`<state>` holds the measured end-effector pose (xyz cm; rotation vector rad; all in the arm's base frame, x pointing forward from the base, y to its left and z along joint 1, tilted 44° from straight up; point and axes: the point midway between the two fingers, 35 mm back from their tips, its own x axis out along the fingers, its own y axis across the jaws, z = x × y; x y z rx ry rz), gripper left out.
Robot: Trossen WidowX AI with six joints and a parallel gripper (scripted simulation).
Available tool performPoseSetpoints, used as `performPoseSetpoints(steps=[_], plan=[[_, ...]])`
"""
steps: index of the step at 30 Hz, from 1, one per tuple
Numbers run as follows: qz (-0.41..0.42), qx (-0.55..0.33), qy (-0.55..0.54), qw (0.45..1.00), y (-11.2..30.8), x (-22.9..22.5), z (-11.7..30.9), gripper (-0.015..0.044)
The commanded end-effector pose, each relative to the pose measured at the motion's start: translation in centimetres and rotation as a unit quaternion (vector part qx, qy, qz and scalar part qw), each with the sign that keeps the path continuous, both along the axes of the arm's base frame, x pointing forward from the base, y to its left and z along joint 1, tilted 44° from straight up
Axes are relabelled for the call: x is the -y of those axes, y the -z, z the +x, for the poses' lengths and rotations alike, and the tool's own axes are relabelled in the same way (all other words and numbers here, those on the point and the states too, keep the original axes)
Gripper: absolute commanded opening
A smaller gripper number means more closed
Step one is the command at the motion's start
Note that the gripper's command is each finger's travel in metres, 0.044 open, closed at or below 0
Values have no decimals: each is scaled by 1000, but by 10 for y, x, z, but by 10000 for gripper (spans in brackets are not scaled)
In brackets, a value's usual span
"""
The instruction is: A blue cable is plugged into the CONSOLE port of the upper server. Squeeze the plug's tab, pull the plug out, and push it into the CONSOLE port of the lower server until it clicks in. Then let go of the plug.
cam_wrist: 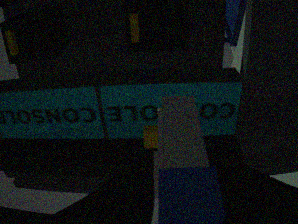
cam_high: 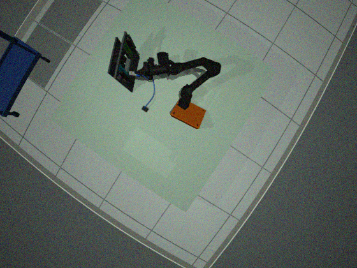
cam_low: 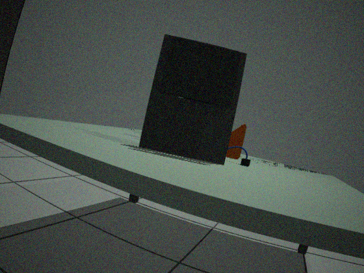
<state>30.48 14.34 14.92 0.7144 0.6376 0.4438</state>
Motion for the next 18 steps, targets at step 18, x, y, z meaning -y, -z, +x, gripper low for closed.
performPoseSetpoints(steps=[18], plan=[[0, 2, -5, 1000, -1, -4, 10, 0]])
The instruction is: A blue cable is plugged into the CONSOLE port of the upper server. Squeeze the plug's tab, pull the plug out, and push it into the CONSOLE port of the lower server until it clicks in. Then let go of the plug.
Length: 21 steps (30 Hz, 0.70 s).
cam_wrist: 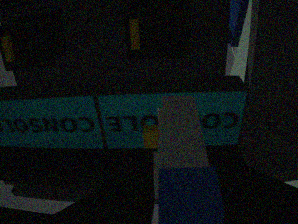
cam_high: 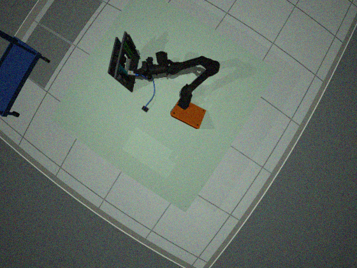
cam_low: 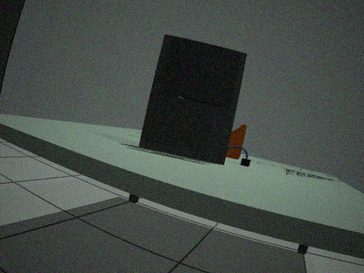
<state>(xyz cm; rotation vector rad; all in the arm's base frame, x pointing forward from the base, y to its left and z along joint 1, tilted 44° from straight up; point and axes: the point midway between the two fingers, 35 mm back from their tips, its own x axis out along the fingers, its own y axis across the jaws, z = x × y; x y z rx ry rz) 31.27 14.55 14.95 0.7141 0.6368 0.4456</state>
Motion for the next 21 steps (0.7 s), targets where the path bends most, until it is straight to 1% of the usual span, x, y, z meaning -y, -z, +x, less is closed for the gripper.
performPoseSetpoints(steps=[1, 21], plan=[[0, 2, -5, 1000, -1, -1, 2, 0], [0, 2, -5, 1000, -1, -4, 11, 0]])
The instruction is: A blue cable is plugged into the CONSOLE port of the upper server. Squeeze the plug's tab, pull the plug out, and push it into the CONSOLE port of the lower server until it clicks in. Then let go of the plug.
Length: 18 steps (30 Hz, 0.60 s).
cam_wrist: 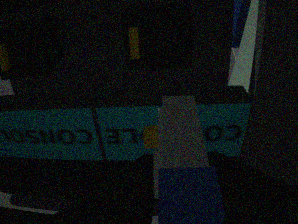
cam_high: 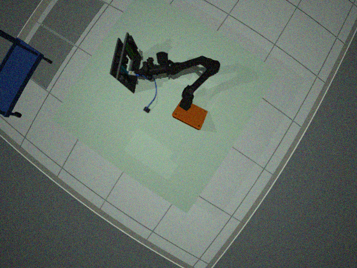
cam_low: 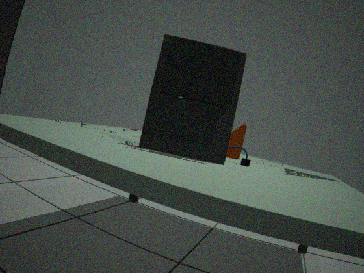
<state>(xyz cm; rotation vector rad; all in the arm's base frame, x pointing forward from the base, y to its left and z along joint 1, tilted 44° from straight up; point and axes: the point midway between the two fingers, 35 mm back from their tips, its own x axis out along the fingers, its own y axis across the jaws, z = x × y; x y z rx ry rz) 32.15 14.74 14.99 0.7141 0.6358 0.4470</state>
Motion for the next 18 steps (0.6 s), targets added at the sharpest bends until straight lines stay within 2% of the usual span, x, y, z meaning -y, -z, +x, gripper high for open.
performPoseSetpoints(steps=[1, 18], plan=[[0, 2, -4, 1000, -1, -2, 2, 0], [0, 2, -5, 1000, -2, -2, 9, 0]])
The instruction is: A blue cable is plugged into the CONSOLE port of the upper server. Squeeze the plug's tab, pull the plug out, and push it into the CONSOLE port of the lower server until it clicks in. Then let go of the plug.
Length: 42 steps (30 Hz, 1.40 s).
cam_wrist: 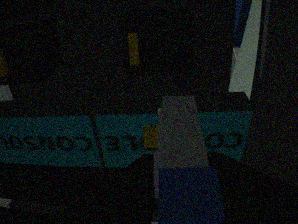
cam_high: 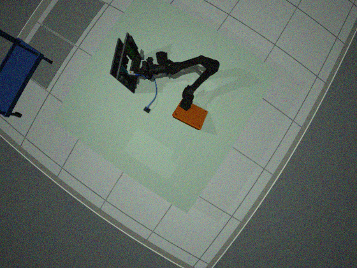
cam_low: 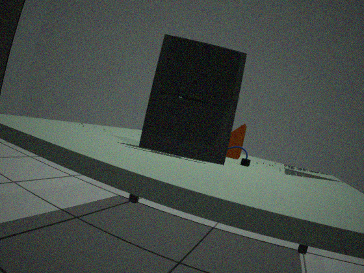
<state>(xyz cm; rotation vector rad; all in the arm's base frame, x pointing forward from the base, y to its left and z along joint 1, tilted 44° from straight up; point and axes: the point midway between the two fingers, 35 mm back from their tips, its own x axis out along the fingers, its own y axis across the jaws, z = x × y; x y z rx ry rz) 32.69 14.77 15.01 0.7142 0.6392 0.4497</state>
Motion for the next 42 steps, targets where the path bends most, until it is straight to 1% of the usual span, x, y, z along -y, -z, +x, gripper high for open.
performPoseSetpoints(steps=[1, 42], plan=[[0, 3, -3, 1000, -2, -2, 4, 0], [0, 3, -2, 1000, -11, 5, 9, 0]])
